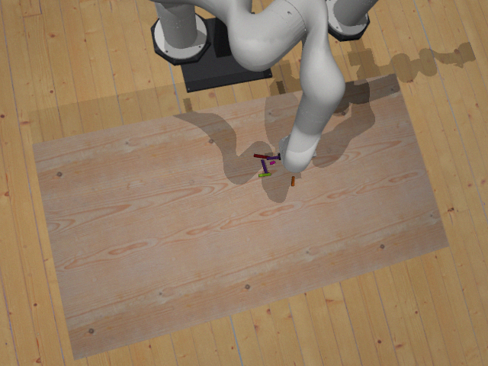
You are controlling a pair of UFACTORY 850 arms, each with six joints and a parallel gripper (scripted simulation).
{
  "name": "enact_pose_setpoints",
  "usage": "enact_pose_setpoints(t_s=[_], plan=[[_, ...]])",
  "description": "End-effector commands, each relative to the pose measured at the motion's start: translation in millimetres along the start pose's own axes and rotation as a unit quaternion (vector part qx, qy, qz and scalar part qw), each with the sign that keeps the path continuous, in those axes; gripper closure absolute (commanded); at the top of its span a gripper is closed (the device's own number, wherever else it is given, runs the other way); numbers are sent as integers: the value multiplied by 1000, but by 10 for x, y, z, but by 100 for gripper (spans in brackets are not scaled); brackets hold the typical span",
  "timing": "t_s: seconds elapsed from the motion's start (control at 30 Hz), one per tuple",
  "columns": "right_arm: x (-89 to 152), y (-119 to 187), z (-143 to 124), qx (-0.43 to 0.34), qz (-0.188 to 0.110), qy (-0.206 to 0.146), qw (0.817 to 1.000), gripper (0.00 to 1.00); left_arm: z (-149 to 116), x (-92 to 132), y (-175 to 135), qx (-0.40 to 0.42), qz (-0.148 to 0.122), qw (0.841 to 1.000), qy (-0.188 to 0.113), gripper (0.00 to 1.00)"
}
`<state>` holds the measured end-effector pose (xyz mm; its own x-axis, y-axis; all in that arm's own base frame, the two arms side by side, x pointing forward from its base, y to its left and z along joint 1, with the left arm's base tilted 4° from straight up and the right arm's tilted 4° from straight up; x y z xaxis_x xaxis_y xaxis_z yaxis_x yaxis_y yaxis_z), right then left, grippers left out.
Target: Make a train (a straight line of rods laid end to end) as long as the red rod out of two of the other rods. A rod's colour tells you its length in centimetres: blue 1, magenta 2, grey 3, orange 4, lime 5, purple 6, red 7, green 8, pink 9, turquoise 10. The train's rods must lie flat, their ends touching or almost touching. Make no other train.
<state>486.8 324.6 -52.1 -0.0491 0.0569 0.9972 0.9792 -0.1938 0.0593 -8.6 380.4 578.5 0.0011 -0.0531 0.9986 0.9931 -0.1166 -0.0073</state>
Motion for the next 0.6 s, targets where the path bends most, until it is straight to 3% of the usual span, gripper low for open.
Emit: enact_pose_setpoints(t_s=[0.0, 0.57], plan=[[410, 5, -3, 0, 2, 1, 1000, 94, 2, 7, 0, 0, 0, 1000, 1, 0], [522, -35, 15, 0, 2, 1, 1000, 94, 2, 7, 0, 0, 0, 1000, 1, 0]])
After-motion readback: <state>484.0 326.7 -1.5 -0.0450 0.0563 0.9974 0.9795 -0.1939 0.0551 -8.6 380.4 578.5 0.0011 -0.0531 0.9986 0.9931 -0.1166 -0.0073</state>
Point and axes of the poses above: on each arm, the point where the finger pads meet when closed, its own x axis back along the fingers, its own y axis across the jaws, z = x × y, the point moved 9 cm from there along x, back along the fingers, and after that the axes turned 8 degrees about -x, right-handed, at the moved point
